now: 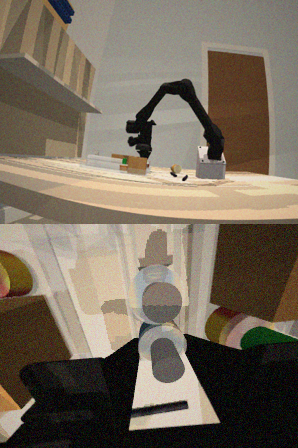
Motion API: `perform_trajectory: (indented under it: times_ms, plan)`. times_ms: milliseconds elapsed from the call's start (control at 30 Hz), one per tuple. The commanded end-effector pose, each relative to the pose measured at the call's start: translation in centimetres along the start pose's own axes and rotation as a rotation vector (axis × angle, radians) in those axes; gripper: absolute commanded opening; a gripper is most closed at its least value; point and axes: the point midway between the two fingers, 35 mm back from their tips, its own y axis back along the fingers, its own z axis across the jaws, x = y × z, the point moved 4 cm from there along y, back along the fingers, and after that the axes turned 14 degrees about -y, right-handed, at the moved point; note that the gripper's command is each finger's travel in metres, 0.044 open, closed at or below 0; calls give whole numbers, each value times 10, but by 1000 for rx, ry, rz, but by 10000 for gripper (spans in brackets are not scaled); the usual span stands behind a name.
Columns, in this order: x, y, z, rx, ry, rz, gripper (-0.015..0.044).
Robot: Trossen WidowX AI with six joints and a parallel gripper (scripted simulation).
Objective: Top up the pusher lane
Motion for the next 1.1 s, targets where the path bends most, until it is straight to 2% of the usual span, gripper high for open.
perform_trajectory:
  times_ms: [0, 1067]
  plan:
    - [-4, -4, 5, -12, 22, -11, 0]
    - [0, -5, 4, -12, 22, -10, 0]
